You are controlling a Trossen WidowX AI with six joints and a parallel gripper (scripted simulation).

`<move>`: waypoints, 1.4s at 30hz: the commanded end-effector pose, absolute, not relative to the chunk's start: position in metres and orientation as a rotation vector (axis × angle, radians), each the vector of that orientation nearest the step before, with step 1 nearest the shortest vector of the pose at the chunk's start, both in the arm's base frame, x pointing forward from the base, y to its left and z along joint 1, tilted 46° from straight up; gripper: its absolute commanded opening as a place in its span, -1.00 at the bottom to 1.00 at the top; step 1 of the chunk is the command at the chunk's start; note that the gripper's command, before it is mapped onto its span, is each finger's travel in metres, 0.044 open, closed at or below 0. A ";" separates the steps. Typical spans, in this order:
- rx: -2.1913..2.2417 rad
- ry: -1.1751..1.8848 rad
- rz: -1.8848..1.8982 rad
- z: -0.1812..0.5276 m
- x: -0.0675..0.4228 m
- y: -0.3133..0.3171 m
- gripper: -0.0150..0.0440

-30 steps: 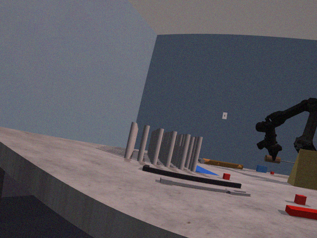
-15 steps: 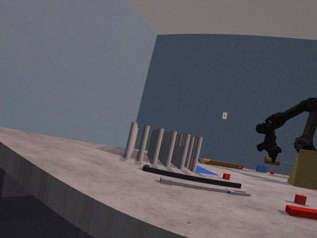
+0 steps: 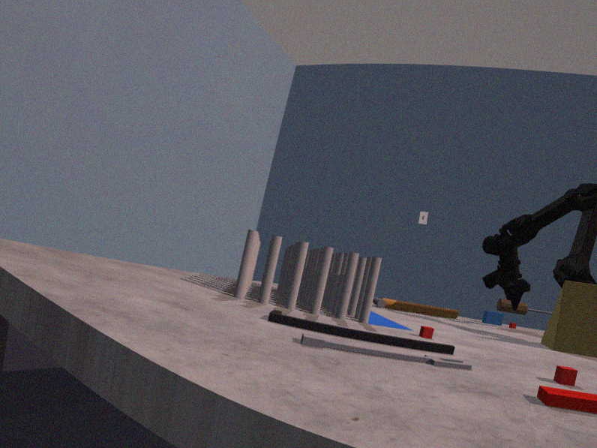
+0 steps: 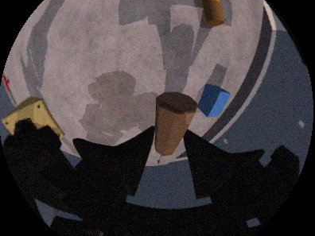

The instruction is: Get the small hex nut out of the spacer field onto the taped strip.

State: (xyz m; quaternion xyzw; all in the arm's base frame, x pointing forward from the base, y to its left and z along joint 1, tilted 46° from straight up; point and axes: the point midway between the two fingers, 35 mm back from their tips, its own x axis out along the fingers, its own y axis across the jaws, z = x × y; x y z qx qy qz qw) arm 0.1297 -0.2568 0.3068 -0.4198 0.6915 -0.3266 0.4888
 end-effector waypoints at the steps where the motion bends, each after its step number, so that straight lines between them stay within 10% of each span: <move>1: -1.026 1.680 -0.790 0.305 0.130 -0.259 -0.49; 42: -1.045 1.678 -0.800 0.288 0.127 -0.279 -0.49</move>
